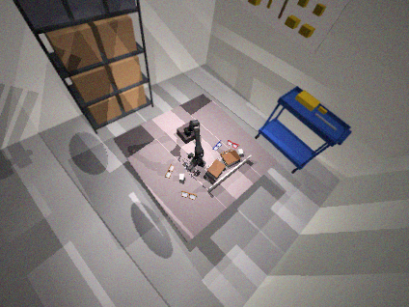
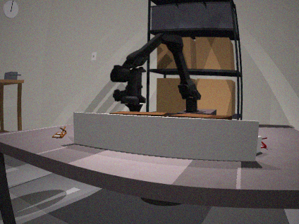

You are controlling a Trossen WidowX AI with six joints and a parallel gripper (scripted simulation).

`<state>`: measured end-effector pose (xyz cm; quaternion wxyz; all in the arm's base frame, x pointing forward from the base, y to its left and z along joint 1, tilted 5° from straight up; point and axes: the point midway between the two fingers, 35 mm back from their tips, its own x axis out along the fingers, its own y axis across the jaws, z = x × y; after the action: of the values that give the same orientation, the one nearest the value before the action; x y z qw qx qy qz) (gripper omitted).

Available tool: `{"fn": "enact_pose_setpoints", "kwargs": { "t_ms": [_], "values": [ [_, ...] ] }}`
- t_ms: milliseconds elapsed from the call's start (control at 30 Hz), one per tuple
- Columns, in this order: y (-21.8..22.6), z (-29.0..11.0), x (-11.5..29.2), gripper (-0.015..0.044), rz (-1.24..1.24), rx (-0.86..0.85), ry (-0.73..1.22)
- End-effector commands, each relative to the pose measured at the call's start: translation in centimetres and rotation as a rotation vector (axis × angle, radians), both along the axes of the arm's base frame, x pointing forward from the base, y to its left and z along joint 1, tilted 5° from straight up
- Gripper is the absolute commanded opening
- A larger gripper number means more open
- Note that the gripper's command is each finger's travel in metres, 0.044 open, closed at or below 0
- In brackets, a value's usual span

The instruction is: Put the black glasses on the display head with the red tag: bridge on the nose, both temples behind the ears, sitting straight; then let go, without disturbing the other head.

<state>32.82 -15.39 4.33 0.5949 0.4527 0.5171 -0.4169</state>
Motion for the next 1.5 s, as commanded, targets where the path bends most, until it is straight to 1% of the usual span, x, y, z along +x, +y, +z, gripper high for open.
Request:
{"fn": "enact_pose_setpoints", "kwargs": {
  "t_ms": [0,967,1467],
  "values": [
    [0.6,-0.1,0.1,0.0,0.003,0.002,0.001],
    [2.8,-0.1,0.1,0.0,0.003,0.004,0.0],
    [2.6,-0.1,0.2,0.0,0.003,0.004,0.0]
  ]
}}
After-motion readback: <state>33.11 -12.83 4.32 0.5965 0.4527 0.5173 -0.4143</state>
